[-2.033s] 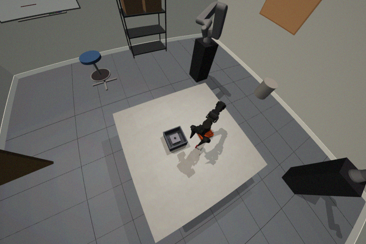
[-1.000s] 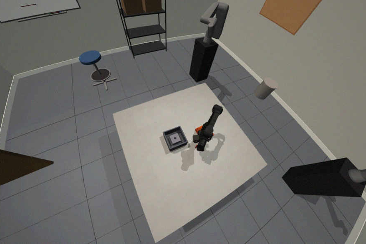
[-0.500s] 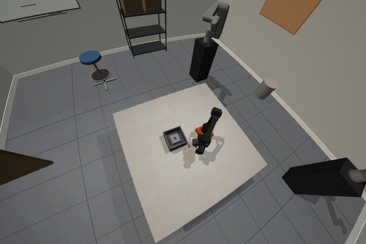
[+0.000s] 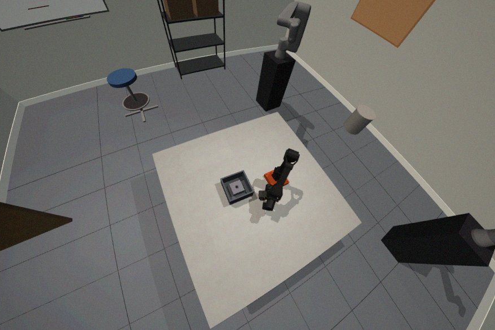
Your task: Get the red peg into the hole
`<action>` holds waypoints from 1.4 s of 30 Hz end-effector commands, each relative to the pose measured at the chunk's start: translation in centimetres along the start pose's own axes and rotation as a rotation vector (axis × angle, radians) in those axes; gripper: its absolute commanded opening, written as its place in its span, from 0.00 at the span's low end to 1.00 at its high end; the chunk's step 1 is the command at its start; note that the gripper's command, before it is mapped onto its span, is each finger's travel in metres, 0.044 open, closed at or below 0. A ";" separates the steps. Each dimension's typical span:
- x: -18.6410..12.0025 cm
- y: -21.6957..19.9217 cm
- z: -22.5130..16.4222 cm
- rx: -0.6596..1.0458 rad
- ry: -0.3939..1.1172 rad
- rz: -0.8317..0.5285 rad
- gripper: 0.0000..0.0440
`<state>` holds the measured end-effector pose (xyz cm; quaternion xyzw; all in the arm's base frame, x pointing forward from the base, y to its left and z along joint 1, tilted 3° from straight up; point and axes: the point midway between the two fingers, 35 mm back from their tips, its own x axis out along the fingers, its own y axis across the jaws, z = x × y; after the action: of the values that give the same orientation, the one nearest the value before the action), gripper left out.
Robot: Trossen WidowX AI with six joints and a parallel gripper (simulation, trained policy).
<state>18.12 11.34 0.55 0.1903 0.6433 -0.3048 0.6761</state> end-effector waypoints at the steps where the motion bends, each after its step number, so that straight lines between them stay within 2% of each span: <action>1: 0.8 -0.2 0.0 0.003 0.004 -0.023 0.55; 10: 1.4 -0.4 0.0 0.014 0.014 -0.074 0.04; 15: -0.3 -0.1 1.5 0.010 -0.041 -0.059 0.00; 32: -7.5 -0.2 7.4 0.099 -0.176 -0.014 0.00; 42: -9.2 -1.3 12.0 0.221 -0.227 -0.005 0.00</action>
<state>25.89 4.84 10.48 0.2216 0.5343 -0.3898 0.7166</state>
